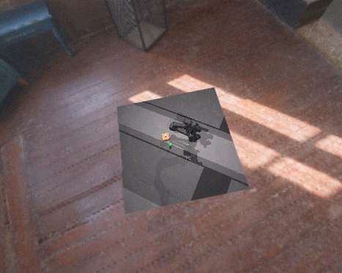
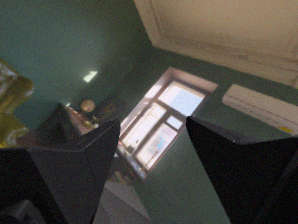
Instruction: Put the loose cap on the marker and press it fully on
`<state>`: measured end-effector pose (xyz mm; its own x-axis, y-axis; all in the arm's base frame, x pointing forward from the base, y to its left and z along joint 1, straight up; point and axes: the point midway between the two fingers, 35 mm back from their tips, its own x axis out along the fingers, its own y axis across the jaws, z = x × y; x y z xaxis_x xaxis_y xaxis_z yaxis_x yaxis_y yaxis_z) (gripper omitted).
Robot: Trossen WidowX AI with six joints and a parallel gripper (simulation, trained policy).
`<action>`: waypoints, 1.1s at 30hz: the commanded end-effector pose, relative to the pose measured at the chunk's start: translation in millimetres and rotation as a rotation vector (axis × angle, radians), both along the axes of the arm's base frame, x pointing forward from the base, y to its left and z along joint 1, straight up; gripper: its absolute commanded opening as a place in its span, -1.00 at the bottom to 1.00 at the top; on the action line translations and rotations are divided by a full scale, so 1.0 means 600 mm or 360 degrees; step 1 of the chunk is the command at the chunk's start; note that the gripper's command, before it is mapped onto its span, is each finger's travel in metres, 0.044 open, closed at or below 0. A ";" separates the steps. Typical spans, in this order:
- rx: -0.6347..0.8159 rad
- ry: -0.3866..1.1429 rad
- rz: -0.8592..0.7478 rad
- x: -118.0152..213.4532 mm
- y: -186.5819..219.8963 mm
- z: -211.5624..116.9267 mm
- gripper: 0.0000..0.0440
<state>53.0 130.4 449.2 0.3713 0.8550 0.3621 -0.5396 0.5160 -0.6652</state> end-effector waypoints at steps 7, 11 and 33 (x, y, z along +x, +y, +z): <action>-0.0037 -0.0066 0.0026 -0.007 0.005 -0.004 0.38; -0.0055 -0.0092 0.0038 -0.011 0.007 -0.006 0.39; -0.0175 -0.0209 0.0117 -0.026 0.016 -0.022 0.42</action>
